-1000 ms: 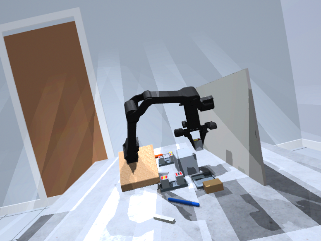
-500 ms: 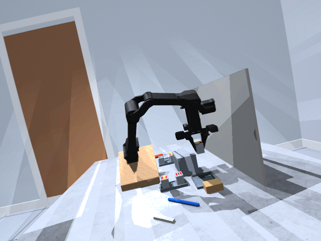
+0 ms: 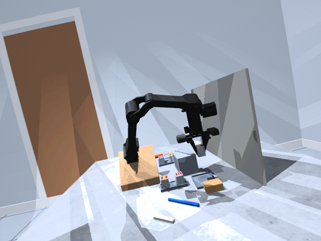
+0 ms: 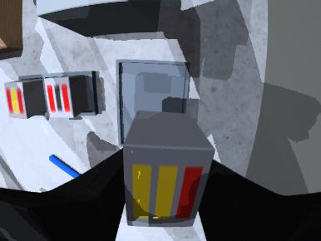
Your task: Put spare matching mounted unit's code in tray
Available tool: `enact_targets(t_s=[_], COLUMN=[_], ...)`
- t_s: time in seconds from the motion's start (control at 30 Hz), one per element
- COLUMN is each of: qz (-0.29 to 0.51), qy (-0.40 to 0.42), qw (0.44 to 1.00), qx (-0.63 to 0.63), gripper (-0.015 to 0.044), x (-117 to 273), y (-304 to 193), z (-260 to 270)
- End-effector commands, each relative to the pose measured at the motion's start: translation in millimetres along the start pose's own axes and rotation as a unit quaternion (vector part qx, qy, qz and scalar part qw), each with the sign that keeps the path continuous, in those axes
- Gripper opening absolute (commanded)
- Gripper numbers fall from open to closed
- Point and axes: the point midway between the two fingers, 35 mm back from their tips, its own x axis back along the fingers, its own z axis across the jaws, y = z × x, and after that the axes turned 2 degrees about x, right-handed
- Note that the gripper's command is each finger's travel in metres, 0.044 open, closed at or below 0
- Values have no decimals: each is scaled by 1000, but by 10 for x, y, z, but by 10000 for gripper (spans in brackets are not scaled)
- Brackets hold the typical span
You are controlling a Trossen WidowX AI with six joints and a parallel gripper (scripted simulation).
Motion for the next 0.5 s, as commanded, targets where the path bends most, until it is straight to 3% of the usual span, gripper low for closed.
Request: enact_targets(t_s=[0.0, 0.47], qz=[-2, -2], qy=[1, 1], qw=[1000, 1000], qx=[5, 5], gripper=[0, 0], x=[-52, -191], y=[26, 28], z=[5, -6])
